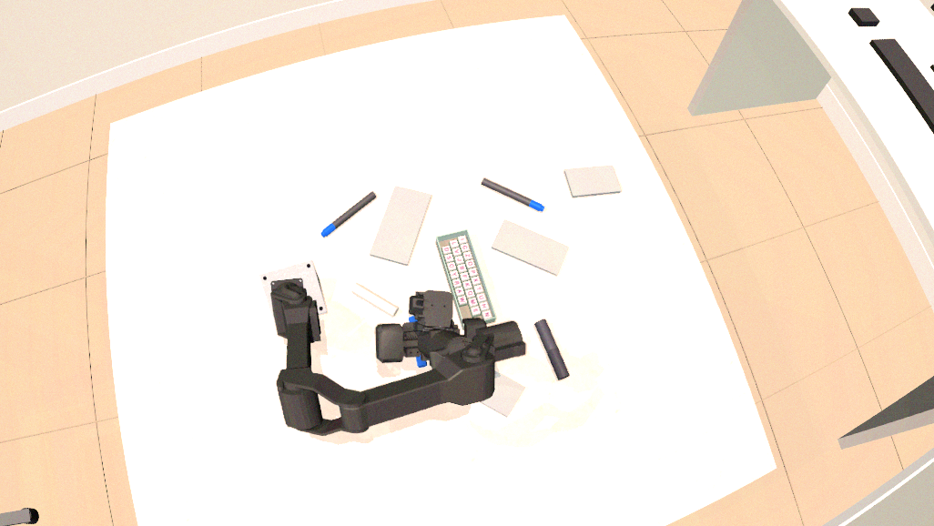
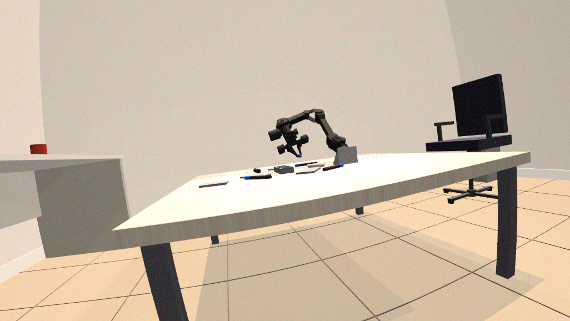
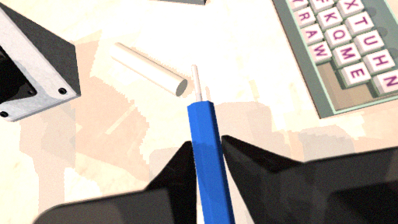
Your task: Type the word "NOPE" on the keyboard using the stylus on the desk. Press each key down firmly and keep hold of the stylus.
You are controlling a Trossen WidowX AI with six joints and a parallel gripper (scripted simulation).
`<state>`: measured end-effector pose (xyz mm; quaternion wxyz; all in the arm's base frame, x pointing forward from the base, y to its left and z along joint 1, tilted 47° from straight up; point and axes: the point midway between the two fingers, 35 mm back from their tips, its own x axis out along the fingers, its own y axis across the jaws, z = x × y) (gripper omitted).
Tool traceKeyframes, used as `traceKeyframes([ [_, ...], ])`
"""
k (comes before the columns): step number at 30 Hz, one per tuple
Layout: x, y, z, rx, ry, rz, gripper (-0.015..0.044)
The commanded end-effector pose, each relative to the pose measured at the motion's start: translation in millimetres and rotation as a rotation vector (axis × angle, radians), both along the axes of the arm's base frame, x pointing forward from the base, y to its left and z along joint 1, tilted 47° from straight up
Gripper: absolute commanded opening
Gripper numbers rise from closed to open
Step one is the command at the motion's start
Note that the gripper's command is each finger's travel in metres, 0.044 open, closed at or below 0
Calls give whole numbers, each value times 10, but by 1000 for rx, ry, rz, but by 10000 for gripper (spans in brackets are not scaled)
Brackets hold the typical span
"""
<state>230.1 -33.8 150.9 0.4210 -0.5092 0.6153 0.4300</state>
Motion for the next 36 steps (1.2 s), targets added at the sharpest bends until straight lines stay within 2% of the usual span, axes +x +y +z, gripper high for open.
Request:
traceKeyframes([
  [1, 56, 35, 13, 11, -35, -135, 0],
  [36, 609, 283, 165, 57, -251, -1388, 0],
])
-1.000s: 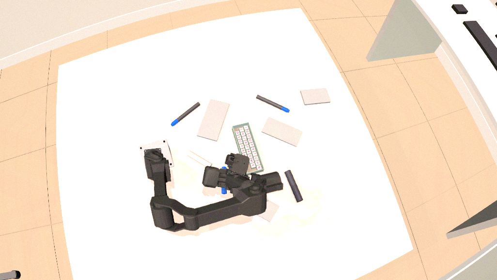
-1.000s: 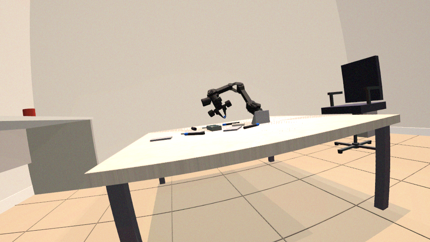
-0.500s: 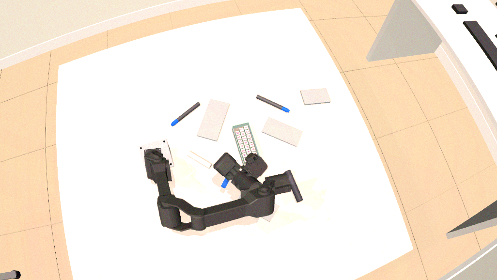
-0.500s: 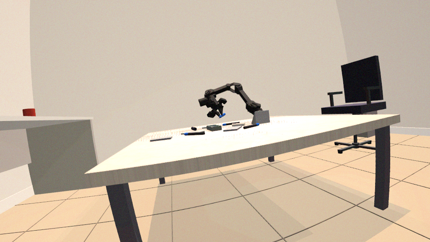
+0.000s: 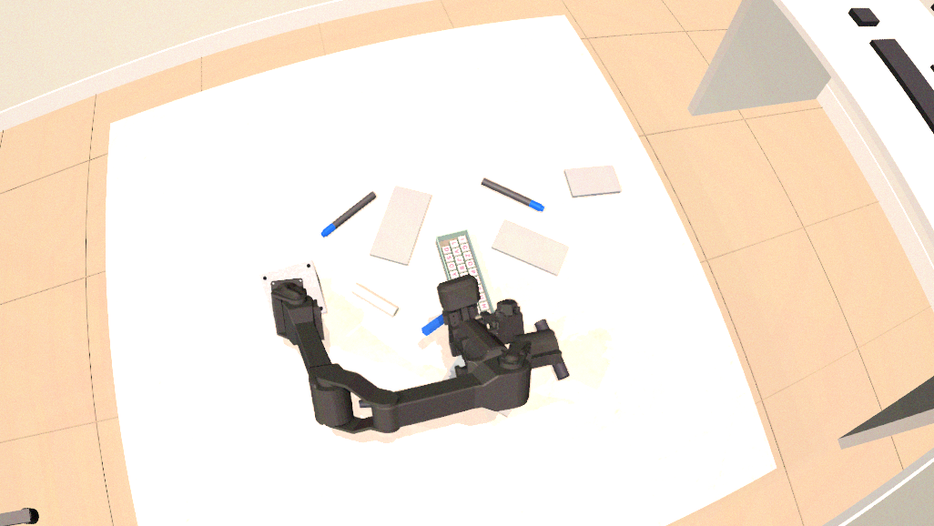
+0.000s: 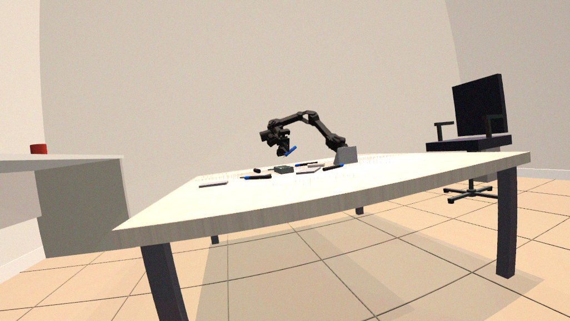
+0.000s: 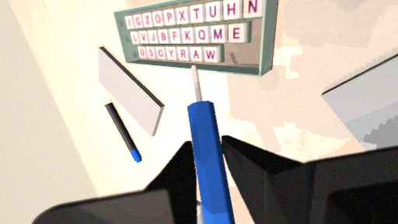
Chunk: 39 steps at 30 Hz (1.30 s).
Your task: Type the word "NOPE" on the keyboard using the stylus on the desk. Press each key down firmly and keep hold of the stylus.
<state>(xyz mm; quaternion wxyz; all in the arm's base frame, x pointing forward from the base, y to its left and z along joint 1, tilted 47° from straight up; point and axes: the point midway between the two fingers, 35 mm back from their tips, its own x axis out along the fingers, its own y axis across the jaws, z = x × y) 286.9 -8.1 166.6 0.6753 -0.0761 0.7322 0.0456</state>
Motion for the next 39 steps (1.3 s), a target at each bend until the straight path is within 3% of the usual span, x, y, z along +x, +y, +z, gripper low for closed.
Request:
traceKeyframes([
  [1, 57, 33, 13, 18, -7, -138, 0],
  [39, 644, 272, 172, 146, 57, -1498, 0],
])
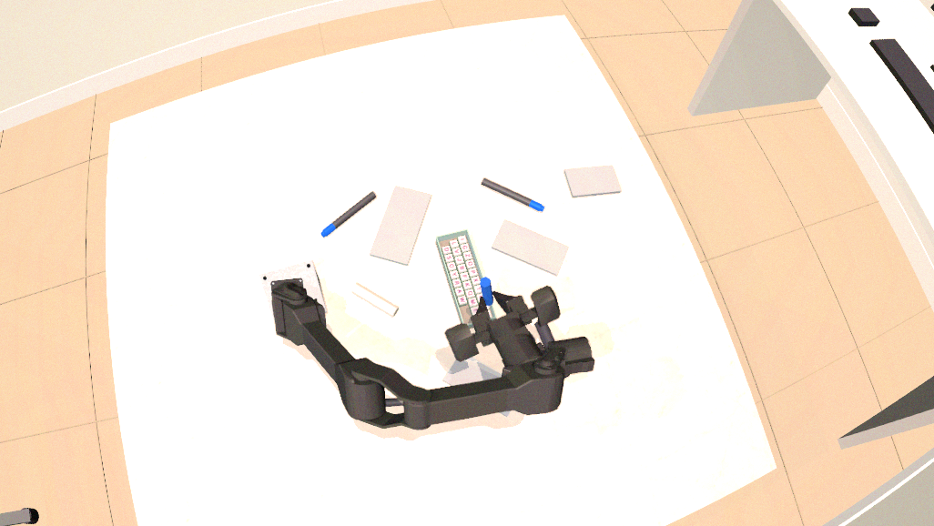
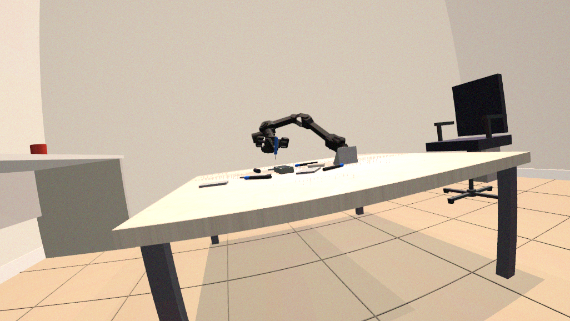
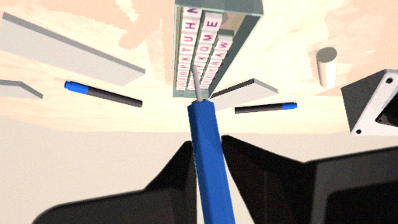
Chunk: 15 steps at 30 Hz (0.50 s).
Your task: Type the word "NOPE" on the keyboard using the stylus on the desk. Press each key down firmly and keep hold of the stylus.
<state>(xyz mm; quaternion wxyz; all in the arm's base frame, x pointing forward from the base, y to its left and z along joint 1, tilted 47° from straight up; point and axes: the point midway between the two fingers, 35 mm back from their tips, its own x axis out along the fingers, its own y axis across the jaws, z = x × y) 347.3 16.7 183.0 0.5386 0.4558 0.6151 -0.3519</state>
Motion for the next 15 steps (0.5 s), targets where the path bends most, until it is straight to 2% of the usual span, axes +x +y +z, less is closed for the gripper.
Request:
traceKeyframes([
  [1, 55, 29, 12, 28, 23, -134, 0],
  [9, 79, 29, 10, 37, 31, -186, 0],
  [15, 102, -143, -150, 36, 31, -186, 0],
])
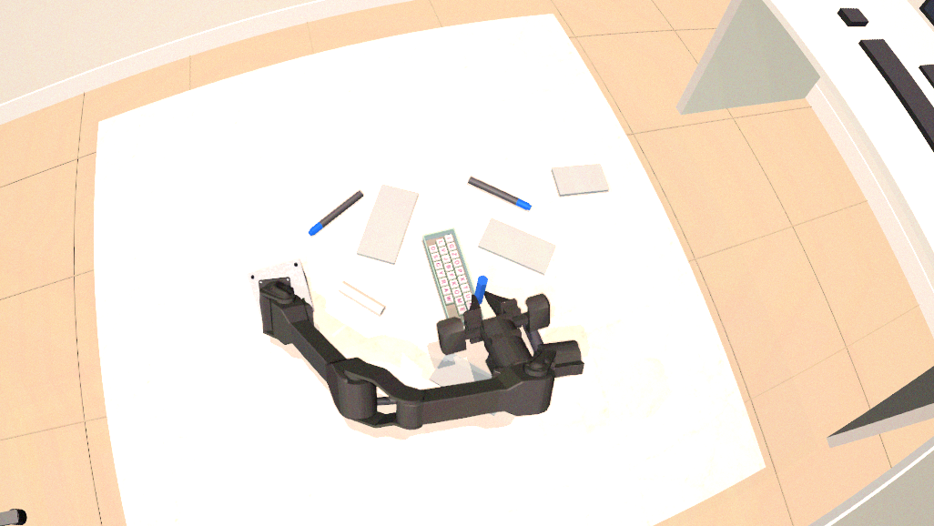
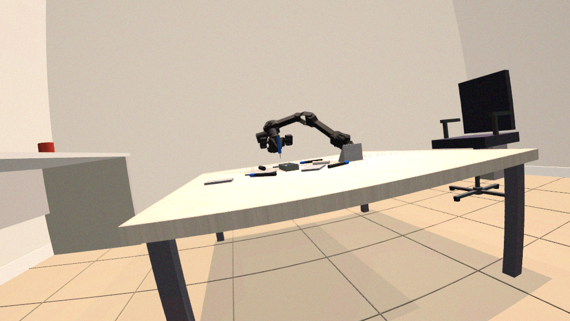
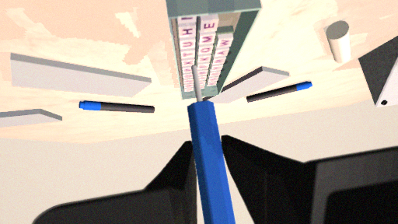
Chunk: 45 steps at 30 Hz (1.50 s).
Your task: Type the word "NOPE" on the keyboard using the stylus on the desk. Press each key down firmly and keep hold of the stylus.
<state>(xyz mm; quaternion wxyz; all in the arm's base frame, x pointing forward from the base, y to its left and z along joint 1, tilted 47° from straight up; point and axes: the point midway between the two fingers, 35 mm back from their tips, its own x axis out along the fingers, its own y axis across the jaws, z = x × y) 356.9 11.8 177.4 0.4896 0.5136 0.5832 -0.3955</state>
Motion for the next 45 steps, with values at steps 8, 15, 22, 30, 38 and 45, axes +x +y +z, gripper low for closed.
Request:
traceKeyframes([
  [8, 11, -166, -160, 5, 5, -4, 0],
  [15, 11, -166, -160, 5, 5, -4, 0],
  [22, 46, -159, -161, 5, 5, -4, 81],
  [30, 61, -183, -185, 5, 5, -4, 81],
  [38, 61, -183, -185, 5, 5, -4, 81],
  [45, 45, -185, -186, 5, 5, -4, 81],
])
